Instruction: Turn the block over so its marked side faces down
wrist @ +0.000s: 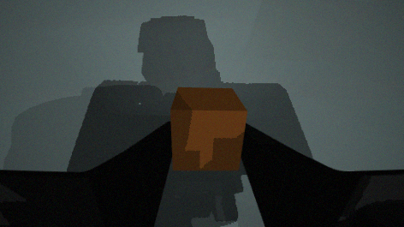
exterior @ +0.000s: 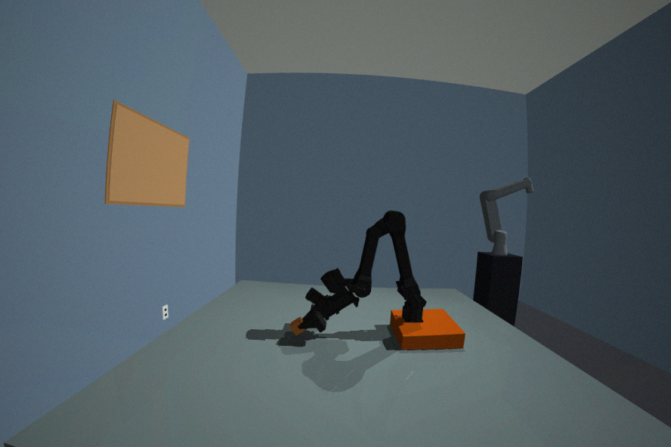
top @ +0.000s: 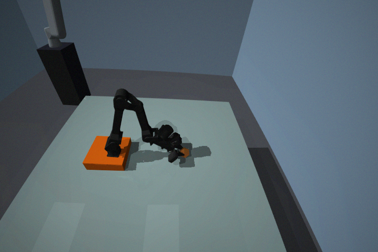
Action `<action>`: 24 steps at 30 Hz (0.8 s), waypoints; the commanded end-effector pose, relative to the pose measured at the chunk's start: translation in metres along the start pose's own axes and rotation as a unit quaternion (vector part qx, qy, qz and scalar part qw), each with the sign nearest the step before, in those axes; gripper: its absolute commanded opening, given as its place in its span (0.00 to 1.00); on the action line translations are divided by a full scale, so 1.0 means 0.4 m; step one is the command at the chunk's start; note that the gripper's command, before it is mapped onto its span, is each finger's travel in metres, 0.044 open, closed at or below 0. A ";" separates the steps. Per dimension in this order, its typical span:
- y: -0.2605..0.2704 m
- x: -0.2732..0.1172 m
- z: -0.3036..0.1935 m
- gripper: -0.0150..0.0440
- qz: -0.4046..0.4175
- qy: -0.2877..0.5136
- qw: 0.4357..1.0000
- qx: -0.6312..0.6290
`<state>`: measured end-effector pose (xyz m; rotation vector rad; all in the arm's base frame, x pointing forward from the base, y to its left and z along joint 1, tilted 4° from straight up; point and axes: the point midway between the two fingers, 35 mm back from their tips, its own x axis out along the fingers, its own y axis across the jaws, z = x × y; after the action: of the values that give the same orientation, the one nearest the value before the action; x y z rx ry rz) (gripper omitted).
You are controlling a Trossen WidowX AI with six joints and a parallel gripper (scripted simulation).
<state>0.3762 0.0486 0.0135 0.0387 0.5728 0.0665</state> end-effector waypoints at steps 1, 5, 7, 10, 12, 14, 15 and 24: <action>-0.002 -0.014 -0.021 0.25 -0.002 -0.023 1.000 0.005; -0.001 -0.028 -0.025 0.25 -0.002 -0.046 0.999 0.008; -0.001 -0.028 -0.026 0.25 -0.002 -0.047 0.999 0.008; -0.001 -0.032 -0.022 0.25 -0.002 -0.057 0.998 0.008; -0.001 -0.033 -0.021 0.25 -0.002 -0.061 0.998 0.008; -0.001 -0.033 -0.021 0.25 -0.002 -0.061 0.998 0.008; -0.001 -0.033 -0.021 0.25 -0.002 -0.061 0.998 0.008; -0.001 -0.033 -0.021 0.25 -0.002 -0.061 0.998 0.008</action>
<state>0.3617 0.0482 0.0143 0.0514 0.4504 0.0609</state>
